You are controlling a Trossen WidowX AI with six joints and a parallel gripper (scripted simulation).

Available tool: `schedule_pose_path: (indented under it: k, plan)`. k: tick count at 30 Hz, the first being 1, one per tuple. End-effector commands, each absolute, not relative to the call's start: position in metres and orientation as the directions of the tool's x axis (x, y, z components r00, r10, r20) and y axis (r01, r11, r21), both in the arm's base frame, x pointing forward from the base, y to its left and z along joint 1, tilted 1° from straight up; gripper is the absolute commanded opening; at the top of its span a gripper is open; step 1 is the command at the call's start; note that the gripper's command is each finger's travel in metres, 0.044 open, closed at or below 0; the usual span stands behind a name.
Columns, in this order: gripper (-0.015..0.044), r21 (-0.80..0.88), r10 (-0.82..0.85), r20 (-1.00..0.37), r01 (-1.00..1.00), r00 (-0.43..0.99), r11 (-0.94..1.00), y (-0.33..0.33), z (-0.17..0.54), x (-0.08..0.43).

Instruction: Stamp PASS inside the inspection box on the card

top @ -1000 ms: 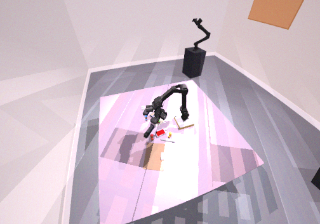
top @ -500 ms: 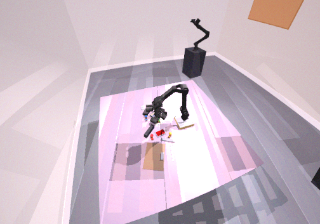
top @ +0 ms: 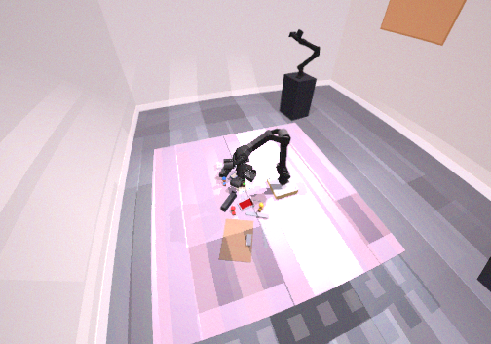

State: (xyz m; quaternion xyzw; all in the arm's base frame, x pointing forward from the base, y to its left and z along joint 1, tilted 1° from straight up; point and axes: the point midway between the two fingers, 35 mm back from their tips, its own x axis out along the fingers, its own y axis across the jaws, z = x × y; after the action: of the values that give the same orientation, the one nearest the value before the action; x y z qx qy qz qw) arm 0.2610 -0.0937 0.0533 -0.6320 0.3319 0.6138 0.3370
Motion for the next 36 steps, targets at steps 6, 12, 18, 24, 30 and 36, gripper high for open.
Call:
schedule_pose_path:
  k: [6,12,18,24,30,36]
  plan:
    - [0.0,-0.024,-0.002,-1.0,-0.831,0.03,-0.555,-0.093,0.068,0.262]
    - [0.0,-0.024,-0.002,-1.0,-0.831,0.03,-0.555,-0.093,0.078,0.261]
    - [0.0,-0.024,-0.002,-1.0,-0.831,0.03,-0.555,-0.092,0.088,0.261]
    - [0.0,-0.024,-0.002,-1.0,-0.831,0.029,-0.555,-0.092,0.098,0.259]
    - [0.0,-0.024,-0.002,-1.0,-0.831,0.03,-0.555,-0.095,0.102,0.268]
    - [0.0,-0.025,-0.003,-0.999,-0.832,0.032,-0.554,-0.103,0.106,0.289]
